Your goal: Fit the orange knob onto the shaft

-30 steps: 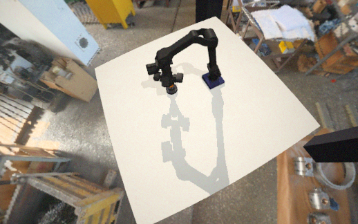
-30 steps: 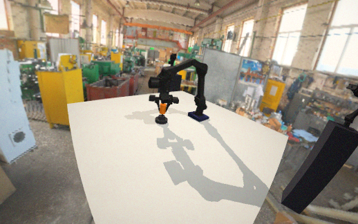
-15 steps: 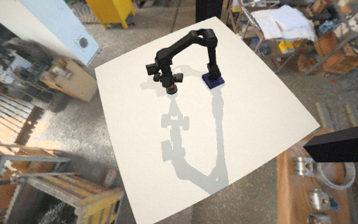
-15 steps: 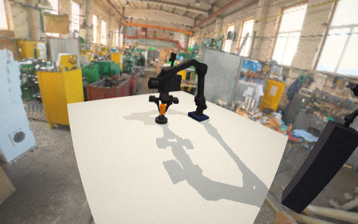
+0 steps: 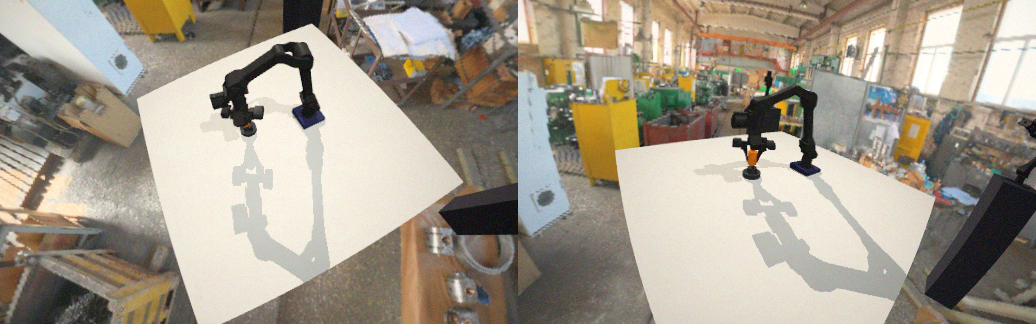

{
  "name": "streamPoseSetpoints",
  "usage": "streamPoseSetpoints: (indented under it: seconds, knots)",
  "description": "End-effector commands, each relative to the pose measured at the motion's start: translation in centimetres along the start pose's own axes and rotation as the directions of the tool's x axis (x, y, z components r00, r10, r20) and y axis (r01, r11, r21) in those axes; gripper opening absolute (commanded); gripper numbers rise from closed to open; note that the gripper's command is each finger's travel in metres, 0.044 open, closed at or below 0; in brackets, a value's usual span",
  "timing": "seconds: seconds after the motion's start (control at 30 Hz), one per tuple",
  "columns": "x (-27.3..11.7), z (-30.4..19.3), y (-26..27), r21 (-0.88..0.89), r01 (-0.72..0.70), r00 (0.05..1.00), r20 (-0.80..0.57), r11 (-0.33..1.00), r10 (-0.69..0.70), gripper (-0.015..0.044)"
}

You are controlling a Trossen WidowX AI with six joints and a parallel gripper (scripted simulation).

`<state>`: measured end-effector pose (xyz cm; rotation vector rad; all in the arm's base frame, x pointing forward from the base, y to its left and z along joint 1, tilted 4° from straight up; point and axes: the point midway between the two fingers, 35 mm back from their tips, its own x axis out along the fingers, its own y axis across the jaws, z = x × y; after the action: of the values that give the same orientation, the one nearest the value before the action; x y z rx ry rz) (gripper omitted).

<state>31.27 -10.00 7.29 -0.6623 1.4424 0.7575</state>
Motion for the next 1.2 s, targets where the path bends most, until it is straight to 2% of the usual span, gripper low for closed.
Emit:
streamPoseSetpoints:
  seconds: [0.0, 0.87, 1.1, 1.17]
  knots:
    - [0.12, 0.04, -0.22, -0.003, 0.006, 1.0, -0.002, 1.0, -0.006, 0.0]
    - [-0.25, -0.32, 0.63, -0.003, 0.006, 1.0, -0.003, 1.0, -0.006, 0.0]
    - [-0.2, -0.33, 0.62, -0.201, 0.005, 1.0, -0.003, 0.98, -0.006, 0.0]
    - [-0.1, -0.32, 0.6, -0.211, 0.005, 1.0, -0.003, 0.977, -0.006, 0.0]
